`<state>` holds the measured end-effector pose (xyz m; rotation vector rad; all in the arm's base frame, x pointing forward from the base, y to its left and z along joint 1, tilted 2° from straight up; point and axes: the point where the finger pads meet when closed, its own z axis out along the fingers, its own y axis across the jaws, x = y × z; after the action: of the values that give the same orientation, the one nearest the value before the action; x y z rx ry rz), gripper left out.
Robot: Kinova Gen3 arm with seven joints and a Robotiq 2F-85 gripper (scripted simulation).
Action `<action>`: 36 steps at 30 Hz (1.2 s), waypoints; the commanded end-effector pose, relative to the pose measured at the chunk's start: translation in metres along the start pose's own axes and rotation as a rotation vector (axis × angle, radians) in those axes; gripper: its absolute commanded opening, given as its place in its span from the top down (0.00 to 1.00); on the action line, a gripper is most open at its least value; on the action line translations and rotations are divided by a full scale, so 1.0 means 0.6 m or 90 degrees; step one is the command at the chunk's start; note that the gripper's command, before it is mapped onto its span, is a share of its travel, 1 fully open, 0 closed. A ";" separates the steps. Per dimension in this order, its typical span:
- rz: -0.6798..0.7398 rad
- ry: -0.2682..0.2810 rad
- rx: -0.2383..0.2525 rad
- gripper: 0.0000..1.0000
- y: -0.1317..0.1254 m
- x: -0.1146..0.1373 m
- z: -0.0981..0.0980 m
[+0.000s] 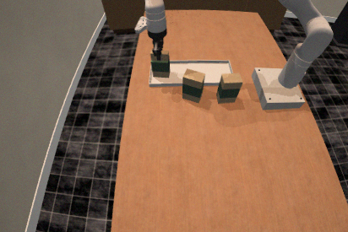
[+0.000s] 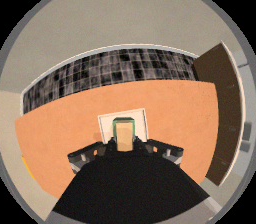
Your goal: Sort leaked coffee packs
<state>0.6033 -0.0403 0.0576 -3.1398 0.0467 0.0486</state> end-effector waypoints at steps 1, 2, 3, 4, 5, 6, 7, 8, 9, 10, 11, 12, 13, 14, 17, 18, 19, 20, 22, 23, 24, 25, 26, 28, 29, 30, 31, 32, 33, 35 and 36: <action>0.000 0.002 0.000 0.76 0.000 0.001 -0.002; 0.000 0.002 0.000 0.76 0.000 0.001 -0.002; 0.000 0.002 0.000 0.76 0.000 0.001 -0.002; 0.000 0.002 0.000 0.76 0.000 0.001 -0.002; 0.000 0.002 0.000 0.76 0.000 0.001 -0.002; 0.000 0.002 0.000 0.76 0.000 0.001 -0.002; 0.000 0.002 0.000 0.76 0.000 0.001 -0.002; 0.000 0.002 0.000 0.76 0.000 0.001 -0.002; 0.000 0.002 0.000 0.76 0.000 0.001 -0.002; 0.000 0.002 0.000 0.76 0.000 0.001 -0.002; 0.000 0.002 0.000 0.76 0.000 0.001 -0.002; 0.000 0.002 0.000 0.76 0.000 0.001 -0.002; 0.000 0.002 0.000 0.76 0.000 0.001 -0.002; 0.000 0.002 0.000 0.76 0.000 0.001 -0.002; 0.000 0.002 0.000 0.18 0.000 0.001 -0.002; 0.000 0.002 0.000 0.18 0.000 0.001 -0.002; 0.000 0.002 0.000 0.18 0.000 0.001 -0.002; 0.000 0.002 0.000 0.18 0.000 0.001 -0.002; 0.000 0.002 0.000 0.18 0.000 0.001 -0.002; 0.000 0.002 0.000 0.18 0.000 0.001 -0.002; 0.000 0.002 0.000 0.18 0.000 0.001 -0.002; 0.000 0.002 0.000 0.18 0.000 0.001 -0.002; 0.000 0.002 0.000 0.18 0.000 0.001 -0.002; 0.000 0.002 0.000 0.18 0.000 0.001 -0.002; 0.000 0.002 0.000 0.18 0.000 0.001 -0.002; 0.000 0.002 0.000 0.18 0.000 0.001 -0.002; 0.000 0.002 0.000 0.18 0.000 0.001 -0.002; 0.000 0.002 0.000 0.18 0.000 0.001 -0.002; 0.000 0.002 0.000 0.18 0.000 0.001 -0.002; 0.000 0.002 0.000 0.18 0.000 0.001 -0.002; 0.000 0.002 0.000 0.18 0.000 0.001 -0.002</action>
<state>0.6034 -0.0403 0.0577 -3.1399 0.0467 0.0484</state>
